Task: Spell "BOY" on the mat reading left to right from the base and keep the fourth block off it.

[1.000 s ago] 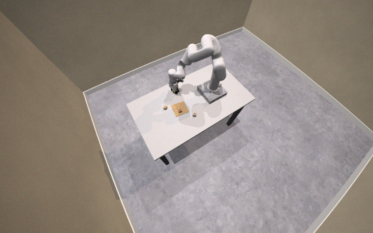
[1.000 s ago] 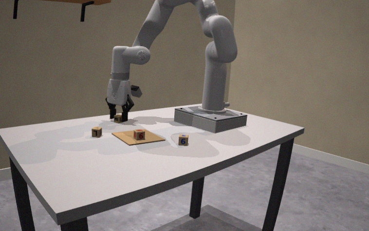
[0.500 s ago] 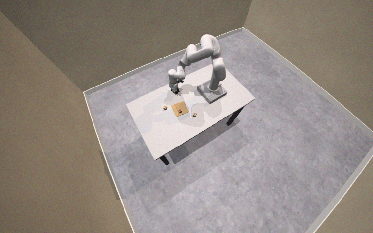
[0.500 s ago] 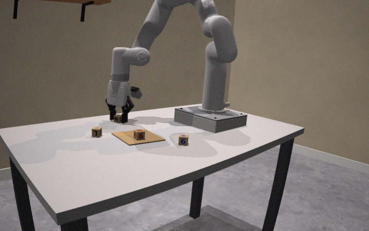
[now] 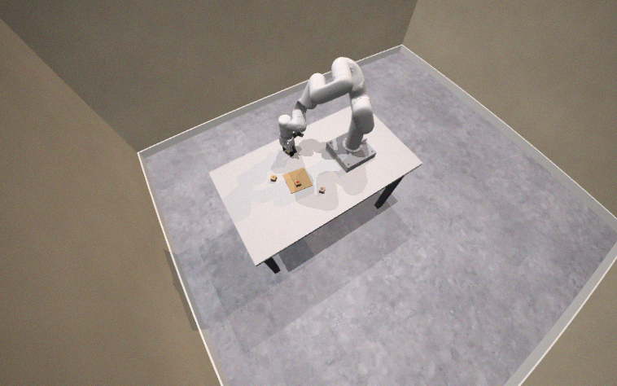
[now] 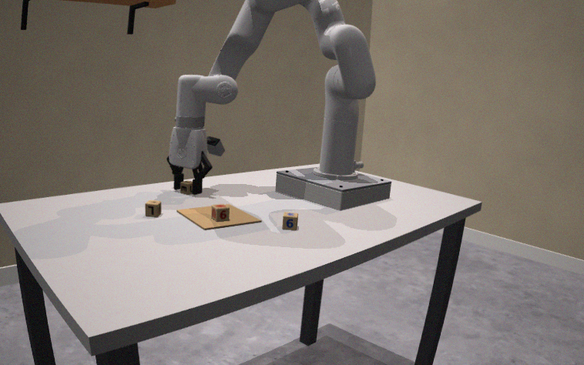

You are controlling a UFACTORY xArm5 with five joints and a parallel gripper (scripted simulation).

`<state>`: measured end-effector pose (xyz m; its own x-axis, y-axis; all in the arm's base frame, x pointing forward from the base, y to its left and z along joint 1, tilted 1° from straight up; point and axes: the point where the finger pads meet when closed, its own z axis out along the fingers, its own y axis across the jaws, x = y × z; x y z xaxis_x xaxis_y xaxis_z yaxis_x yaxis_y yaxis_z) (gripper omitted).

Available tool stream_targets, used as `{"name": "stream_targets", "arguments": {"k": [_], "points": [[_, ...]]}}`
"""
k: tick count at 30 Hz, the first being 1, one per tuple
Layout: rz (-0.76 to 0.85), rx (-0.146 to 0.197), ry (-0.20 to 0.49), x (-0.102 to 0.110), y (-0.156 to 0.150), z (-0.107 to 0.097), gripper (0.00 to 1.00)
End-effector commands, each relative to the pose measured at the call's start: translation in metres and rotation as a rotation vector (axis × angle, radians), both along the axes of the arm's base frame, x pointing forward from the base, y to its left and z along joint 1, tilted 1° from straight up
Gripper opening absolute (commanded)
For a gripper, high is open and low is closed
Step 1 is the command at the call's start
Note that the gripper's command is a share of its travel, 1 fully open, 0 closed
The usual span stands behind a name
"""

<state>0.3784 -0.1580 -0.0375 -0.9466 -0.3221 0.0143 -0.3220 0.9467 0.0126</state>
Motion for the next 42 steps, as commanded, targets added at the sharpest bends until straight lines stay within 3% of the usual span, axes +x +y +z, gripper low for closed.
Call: {"name": "stream_targets", "arguments": {"k": [1,9,10,26,27,42], "points": [[0.000,-0.001,-0.003,0.0012,-0.0005,0.0010,0.69],[0.000,-0.001,-0.003,0.0012,-0.0005,0.0010,0.69],[0.000,-0.001,-0.003,0.0012,-0.0005,0.0010,0.47],[0.000,-0.001,-0.003,0.0012,-0.0005,0.0010,0.47],[0.000,-0.001,-0.003,0.0012,-0.0005,0.0010,0.27],[0.000,-0.001,-0.003,0.0012,-0.0005,0.0010,0.27]]}}
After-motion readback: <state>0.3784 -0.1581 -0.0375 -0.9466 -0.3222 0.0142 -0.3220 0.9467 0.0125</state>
